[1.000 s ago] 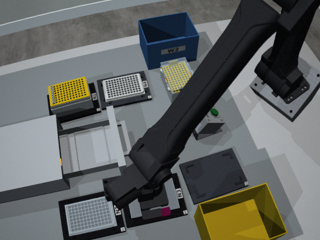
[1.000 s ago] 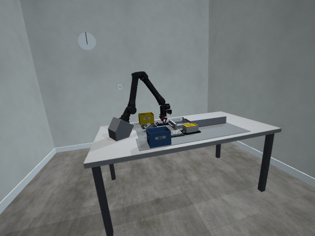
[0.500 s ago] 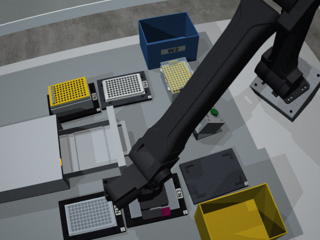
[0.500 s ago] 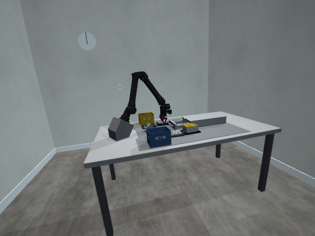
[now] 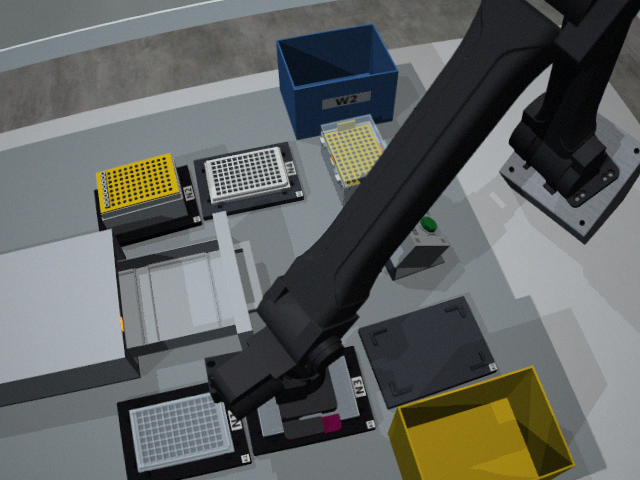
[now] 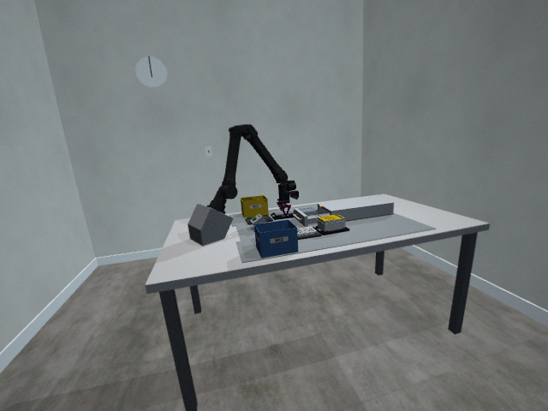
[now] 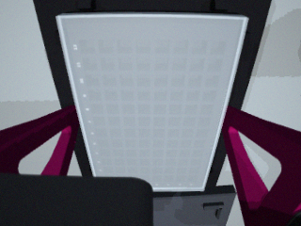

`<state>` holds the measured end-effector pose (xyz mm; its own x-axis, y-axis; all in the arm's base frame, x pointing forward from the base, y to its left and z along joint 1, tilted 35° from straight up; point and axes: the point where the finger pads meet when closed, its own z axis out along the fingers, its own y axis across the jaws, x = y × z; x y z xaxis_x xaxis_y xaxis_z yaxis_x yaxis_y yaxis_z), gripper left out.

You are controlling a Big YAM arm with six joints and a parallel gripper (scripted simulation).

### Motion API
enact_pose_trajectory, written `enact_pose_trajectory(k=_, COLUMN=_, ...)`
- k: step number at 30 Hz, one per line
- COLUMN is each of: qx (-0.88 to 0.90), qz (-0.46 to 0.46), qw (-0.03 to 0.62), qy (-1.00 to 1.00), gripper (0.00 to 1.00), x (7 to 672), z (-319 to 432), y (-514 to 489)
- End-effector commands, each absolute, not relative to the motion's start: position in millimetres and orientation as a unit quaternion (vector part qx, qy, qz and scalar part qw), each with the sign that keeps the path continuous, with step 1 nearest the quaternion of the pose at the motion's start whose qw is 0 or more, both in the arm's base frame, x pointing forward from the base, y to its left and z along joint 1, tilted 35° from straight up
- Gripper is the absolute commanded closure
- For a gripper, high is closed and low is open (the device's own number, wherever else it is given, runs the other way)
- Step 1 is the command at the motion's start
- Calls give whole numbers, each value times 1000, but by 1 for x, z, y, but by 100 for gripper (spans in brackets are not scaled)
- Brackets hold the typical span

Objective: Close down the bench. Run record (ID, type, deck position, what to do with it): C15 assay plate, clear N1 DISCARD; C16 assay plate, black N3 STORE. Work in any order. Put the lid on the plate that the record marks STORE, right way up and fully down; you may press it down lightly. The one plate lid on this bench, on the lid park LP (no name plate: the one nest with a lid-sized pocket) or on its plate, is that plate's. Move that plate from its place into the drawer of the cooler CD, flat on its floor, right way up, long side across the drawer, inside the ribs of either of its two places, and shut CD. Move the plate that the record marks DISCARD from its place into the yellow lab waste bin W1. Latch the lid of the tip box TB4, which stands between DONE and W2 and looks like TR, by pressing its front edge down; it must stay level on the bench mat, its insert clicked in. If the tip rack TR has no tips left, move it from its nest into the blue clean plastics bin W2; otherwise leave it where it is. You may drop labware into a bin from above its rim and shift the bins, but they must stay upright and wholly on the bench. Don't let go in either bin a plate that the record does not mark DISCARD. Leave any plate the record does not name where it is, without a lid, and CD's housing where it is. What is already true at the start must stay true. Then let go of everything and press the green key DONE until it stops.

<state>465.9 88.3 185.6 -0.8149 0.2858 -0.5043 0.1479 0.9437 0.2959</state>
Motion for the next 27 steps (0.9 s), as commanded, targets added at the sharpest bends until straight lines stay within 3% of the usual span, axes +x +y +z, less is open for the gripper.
enact_pose_trajectory(k=1, qx=116, qz=122, qw=276, qy=946, gripper=0, x=467, z=179, y=91)
enact_pose_trajectory(k=8, qx=116, qz=122, qw=276, qy=946, gripper=0, x=467, z=179, y=91)
enact_pose_trajectory(k=9, qx=116, qz=122, qw=276, qy=946, gripper=100, x=467, z=179, y=91)
enact_pose_trajectory(k=27, qx=114, qz=123, qw=277, qy=946, gripper=100, x=468, z=180, y=92)
